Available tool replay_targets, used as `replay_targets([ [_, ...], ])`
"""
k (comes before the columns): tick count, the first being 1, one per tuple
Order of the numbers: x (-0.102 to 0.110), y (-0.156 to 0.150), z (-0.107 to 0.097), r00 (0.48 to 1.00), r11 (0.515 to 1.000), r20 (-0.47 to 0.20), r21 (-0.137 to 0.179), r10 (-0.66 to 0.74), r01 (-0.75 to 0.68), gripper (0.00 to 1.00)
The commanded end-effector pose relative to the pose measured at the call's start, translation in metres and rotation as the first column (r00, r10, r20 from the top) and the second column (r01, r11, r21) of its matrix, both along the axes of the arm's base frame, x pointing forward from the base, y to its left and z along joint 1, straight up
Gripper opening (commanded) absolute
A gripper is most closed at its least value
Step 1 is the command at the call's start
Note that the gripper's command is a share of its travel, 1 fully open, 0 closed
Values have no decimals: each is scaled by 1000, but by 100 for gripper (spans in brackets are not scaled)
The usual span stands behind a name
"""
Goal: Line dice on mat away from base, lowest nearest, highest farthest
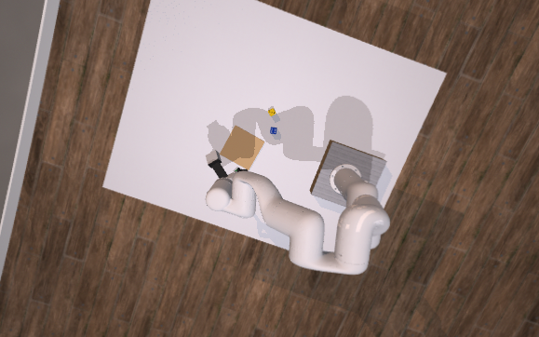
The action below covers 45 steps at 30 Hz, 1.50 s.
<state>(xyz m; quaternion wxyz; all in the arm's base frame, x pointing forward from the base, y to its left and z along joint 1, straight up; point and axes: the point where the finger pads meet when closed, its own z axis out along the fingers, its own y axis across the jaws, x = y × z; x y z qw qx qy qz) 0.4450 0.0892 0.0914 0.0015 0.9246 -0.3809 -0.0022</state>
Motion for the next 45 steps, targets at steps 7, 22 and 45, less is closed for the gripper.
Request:
replay_targets([
  [7, -15, 12, -3, 986, 986, 5, 1, 165, -165, 100],
  [22, -15, 12, -3, 983, 983, 5, 1, 184, -184, 100],
  [45, -14, 12, -26, 615, 615, 5, 1, 789, -789, 100],
])
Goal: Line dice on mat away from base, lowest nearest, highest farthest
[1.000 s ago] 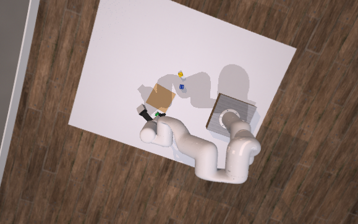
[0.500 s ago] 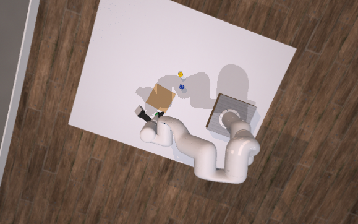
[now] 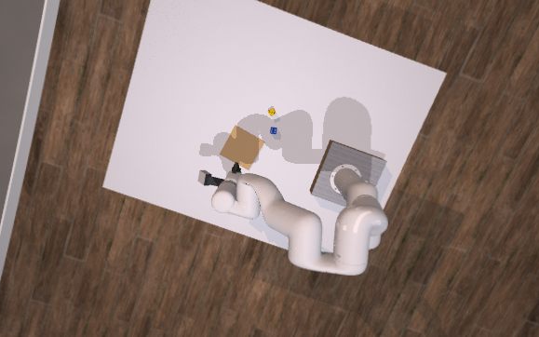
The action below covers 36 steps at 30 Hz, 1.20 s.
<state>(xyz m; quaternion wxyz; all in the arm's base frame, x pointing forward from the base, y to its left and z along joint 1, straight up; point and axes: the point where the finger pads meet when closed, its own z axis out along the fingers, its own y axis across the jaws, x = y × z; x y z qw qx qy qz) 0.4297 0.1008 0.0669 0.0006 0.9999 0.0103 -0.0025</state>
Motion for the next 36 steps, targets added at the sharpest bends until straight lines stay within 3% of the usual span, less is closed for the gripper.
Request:
replay_targets([
  [1, 1, 0, -4, 985, 985, 5, 1, 173, -173, 100],
  [5, 1, 0, -8, 953, 953, 5, 1, 304, -304, 100],
  [7, 1, 0, -8, 953, 953, 5, 1, 304, -304, 100],
  [9, 1, 0, -12, 907, 907, 5, 1, 422, -422, 100],
  [18, 1, 0, -21, 761, 761, 5, 1, 649, -649, 100],
  [20, 1, 0, -23, 697, 697, 5, 1, 717, -717, 100],
  [22, 1, 0, -25, 665, 665, 5, 1, 747, -747, 100],
  [24, 1, 0, -25, 665, 665, 5, 1, 747, -747, 100],
  [27, 1, 0, -27, 610, 610, 5, 1, 792, -792, 100],
  [31, 0, 0, -28, 595, 595, 5, 1, 804, -804, 100],
  [32, 0, 0, -28, 595, 595, 5, 1, 804, -804, 42],
  [36, 0, 0, -28, 595, 595, 5, 1, 804, -804, 42],
])
